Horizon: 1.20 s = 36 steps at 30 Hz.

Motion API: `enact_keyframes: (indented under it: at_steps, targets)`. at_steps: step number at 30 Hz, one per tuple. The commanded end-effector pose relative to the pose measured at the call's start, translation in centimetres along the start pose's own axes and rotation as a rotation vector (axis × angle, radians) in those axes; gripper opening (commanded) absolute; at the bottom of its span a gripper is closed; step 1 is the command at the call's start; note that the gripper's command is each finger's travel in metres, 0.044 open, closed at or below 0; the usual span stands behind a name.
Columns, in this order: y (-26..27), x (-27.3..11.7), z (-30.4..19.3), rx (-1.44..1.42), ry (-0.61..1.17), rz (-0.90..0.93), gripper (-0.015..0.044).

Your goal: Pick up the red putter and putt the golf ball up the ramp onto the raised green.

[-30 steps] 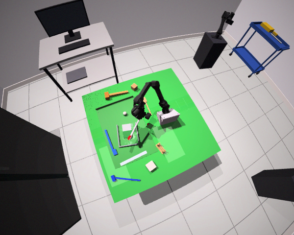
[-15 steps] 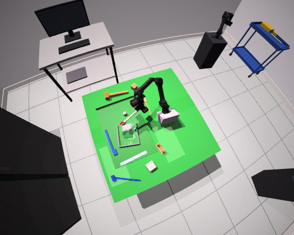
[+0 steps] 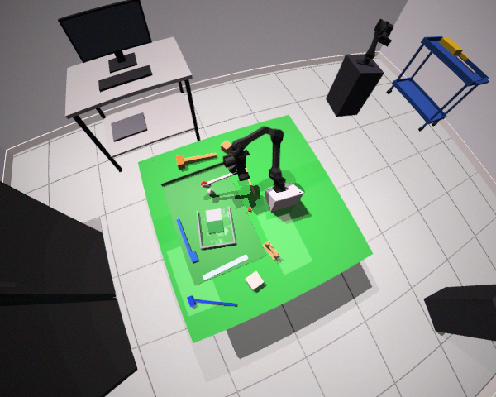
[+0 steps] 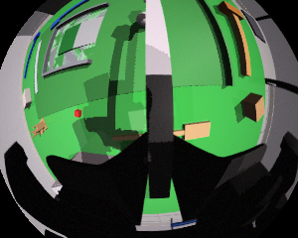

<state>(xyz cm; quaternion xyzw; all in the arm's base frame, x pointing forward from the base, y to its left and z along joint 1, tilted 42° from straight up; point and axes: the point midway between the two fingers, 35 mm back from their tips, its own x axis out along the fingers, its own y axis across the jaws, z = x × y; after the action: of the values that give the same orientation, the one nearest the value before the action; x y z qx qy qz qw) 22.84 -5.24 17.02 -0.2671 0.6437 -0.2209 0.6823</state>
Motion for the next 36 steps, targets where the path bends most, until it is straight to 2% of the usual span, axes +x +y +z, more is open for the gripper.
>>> enact_keyframes:
  at_steps: [1, 8, 18, 36]
  targets:
    - [-1.6, 0.2, -1.5, 0.100, 0.001, -0.024, 0.0000]
    - [-2.2, 0.5, -2.1, 0.139, 0.004, -0.032, 0.0000]
    - [-2.3, 4.0, -2.1, 0.140, 0.003, -0.033, 0.0000]
    - [-2.4, 6.5, -2.1, 0.140, 0.002, -0.034, 0.0000]
